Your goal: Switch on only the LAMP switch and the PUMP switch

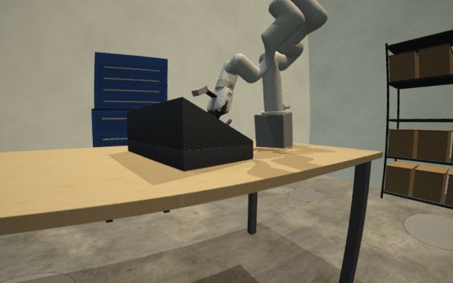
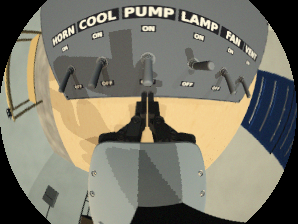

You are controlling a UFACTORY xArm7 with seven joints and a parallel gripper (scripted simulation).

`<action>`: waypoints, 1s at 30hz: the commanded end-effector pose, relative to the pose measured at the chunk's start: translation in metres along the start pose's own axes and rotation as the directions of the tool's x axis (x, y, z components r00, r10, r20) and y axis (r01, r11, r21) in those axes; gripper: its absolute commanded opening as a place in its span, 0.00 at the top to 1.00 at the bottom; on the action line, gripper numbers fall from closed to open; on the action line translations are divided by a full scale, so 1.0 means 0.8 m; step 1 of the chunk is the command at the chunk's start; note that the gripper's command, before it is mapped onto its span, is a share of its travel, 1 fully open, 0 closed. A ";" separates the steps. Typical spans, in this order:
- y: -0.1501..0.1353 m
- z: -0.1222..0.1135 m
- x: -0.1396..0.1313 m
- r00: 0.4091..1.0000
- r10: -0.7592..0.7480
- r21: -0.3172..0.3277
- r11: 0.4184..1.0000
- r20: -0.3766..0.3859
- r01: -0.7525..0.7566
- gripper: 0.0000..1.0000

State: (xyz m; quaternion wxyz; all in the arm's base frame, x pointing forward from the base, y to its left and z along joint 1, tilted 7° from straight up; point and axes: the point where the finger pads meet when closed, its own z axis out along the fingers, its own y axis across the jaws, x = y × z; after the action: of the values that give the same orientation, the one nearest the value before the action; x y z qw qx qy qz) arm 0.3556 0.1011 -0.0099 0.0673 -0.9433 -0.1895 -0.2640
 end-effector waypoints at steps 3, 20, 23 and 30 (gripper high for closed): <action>0.000 0.000 0.002 1.000 0.001 0.000 1.000 -0.002 -0.001 1.00; 0.000 0.000 0.010 1.000 0.001 0.000 1.000 -0.002 -0.001 1.00; 0.000 0.000 0.013 1.000 0.001 -0.001 1.000 -0.002 -0.001 1.00; 0.000 -0.001 0.018 1.000 0.001 0.000 1.000 -0.002 -0.001 1.00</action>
State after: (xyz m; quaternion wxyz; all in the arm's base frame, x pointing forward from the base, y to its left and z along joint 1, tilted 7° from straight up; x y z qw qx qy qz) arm 0.3658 0.1053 -0.0031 0.0674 -0.9433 -0.1895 -0.2642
